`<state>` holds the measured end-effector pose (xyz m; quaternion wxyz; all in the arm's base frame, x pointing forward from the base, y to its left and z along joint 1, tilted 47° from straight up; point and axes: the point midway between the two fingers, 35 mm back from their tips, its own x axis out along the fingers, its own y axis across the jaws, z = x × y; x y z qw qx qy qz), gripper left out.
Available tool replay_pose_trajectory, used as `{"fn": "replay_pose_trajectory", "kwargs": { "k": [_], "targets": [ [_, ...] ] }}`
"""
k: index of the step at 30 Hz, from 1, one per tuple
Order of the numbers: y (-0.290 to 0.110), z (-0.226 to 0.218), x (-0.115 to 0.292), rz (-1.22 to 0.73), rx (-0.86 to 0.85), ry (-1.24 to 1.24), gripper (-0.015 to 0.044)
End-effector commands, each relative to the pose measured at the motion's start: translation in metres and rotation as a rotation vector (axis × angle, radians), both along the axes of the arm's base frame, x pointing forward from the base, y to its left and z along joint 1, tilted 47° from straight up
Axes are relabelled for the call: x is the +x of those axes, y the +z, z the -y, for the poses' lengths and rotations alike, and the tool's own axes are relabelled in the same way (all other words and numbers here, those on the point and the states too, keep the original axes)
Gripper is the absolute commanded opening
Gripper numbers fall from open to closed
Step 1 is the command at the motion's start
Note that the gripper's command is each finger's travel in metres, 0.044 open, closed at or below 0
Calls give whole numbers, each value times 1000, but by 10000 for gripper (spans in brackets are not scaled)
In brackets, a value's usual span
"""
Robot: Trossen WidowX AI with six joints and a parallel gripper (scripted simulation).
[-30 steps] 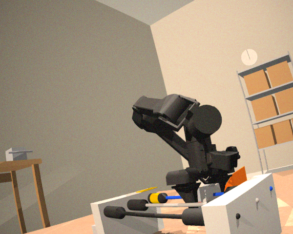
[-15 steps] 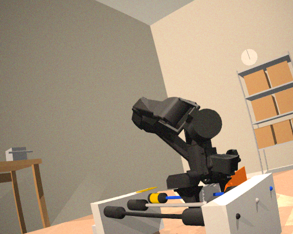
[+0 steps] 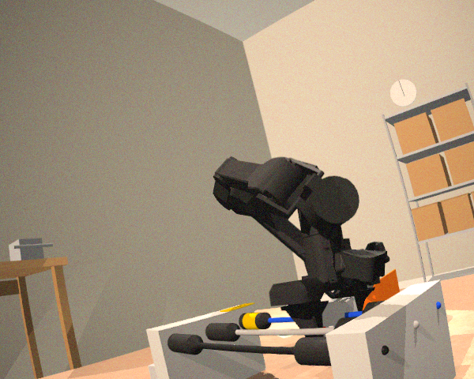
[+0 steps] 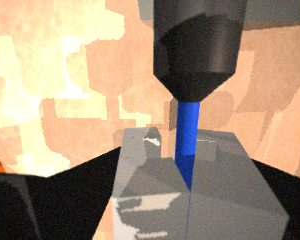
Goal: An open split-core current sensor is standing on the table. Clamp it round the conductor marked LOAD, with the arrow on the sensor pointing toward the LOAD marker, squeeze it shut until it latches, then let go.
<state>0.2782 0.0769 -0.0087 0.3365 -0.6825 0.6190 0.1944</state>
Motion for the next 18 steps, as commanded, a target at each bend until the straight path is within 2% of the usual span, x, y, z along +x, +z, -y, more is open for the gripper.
{"fn": "replay_pose_trajectory", "kwargs": {
  "k": [1,8,18],
  "targets": [
    [1,-1,0,3,1,1,182],
    [1,-1,0,3,1,1,0],
    [1,-1,0,3,1,1,0]
  ]
}}
